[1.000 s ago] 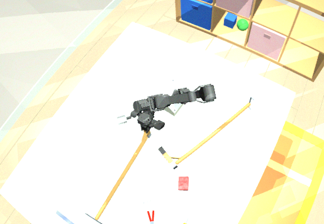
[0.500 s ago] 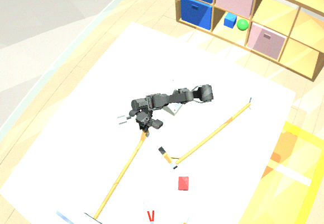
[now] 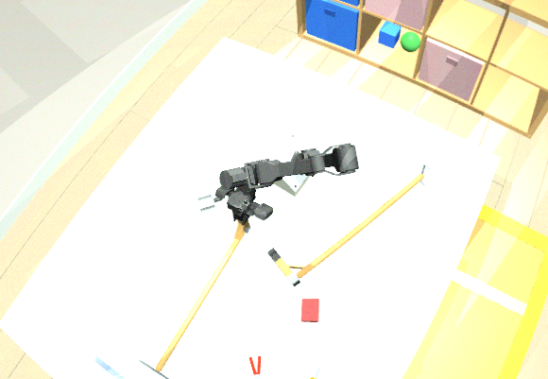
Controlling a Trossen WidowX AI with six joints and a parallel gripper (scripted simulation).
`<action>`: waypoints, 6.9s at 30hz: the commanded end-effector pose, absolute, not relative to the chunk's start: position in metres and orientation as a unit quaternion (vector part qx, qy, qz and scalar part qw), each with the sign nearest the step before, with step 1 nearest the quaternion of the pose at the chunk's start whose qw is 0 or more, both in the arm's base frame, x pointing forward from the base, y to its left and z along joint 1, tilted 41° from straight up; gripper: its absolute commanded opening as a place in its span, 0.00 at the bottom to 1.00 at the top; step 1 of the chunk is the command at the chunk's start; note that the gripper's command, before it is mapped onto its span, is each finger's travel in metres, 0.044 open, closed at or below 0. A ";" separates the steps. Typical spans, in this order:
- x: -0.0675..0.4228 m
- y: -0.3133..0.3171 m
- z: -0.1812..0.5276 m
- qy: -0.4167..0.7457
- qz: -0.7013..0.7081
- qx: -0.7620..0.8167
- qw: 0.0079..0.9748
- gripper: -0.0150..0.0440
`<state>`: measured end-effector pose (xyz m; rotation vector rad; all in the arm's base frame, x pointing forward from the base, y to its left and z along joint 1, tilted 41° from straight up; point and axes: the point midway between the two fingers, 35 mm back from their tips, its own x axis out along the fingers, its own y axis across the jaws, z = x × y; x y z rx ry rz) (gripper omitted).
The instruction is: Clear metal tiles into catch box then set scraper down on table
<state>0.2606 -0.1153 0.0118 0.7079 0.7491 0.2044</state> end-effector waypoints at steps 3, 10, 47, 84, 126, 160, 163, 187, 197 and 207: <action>0.267 -0.123 0.013 0.357 0.090 0.334 0.868 0.25; 0.271 -0.125 0.012 0.358 0.089 0.334 0.868 0.25; 0.299 -0.136 0.010 0.361 0.083 0.333 0.867 0.25; 0.355 -0.135 0.021 0.360 0.076 0.335 0.867 0.25; 0.393 -0.137 0.027 0.358 0.075 0.336 0.868 0.25; 0.426 -0.149 0.028 0.358 0.075 0.335 0.868 0.25; 0.429 -0.150 0.029 0.358 0.075 0.335 0.868 0.25; 0.456 -0.156 0.032 0.357 0.075 0.335 0.869 0.25; 0.468 -0.157 0.033 0.357 0.076 0.335 0.869 0.25; 0.479 -0.159 0.035 0.356 0.076 0.335 0.869 0.25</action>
